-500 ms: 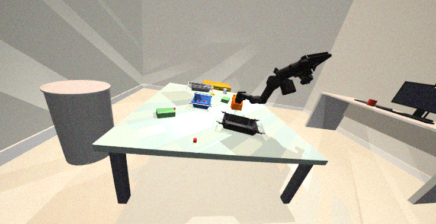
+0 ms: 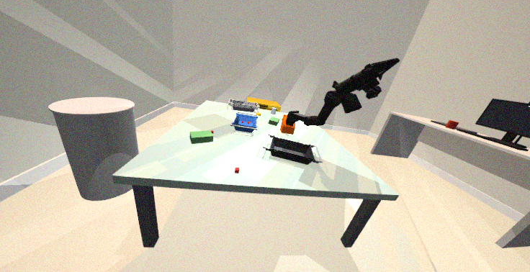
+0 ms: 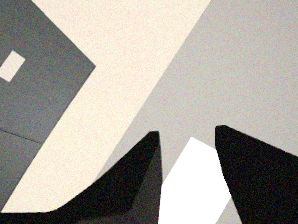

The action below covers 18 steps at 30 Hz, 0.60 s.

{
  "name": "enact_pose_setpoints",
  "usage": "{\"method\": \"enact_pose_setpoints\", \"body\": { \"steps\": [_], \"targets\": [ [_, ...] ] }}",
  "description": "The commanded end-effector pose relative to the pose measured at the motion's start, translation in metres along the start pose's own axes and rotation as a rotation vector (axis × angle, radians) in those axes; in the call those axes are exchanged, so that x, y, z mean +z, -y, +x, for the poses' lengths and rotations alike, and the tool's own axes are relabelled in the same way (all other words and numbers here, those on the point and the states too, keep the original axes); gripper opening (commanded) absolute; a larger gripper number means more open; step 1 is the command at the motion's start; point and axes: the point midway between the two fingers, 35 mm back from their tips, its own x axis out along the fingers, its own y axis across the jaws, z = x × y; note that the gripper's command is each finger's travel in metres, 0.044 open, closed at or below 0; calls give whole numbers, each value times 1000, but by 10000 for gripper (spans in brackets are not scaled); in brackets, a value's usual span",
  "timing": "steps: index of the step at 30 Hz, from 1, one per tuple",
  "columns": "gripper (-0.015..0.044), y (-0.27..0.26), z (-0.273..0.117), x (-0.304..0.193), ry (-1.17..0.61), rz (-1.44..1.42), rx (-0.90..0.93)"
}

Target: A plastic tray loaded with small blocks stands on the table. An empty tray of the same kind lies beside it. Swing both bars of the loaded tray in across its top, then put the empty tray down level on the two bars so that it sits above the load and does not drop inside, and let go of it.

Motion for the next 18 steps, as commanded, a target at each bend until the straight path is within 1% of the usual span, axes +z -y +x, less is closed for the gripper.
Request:
{"method": "enact_pose_setpoints", "body": {
  "steps": [1,5,9,18],
  "targets": [
    [90,25,2,-60,-163,-48,-21],
    [90,42,-6,-116,-334,-71,-24],
    [90,56,-23,-170,-510,-84,-18],
    [90,74,-86,-276,-886,-91,17]
  ]
}}
